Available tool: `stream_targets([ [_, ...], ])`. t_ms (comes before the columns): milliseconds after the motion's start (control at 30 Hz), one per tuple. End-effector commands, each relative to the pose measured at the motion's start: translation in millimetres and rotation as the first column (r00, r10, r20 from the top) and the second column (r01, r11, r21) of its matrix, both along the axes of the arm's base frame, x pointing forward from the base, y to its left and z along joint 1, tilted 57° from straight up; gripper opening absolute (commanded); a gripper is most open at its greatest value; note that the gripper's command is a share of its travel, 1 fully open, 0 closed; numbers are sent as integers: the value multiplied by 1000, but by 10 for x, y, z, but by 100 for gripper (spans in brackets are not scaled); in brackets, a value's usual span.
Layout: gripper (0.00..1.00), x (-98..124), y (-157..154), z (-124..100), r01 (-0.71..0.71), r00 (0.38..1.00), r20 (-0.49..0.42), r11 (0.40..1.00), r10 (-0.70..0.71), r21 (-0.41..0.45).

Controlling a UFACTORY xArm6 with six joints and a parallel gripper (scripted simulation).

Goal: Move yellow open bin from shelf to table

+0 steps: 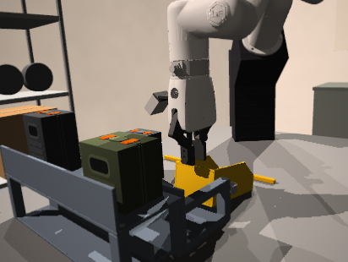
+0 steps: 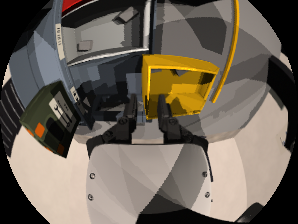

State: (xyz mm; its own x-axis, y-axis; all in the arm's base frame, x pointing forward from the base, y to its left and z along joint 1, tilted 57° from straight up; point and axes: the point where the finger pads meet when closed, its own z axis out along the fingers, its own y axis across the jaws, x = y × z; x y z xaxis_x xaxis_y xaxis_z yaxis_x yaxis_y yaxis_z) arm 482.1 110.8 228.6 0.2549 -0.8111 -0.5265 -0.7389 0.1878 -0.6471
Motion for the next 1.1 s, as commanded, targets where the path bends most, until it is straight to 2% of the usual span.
stream_targets([
  [0,33,42,34,-32,1,1000,1,1000,-1,0],
  [1067,33,136,122,-122,1,1000,1,1000,-1,0],
])
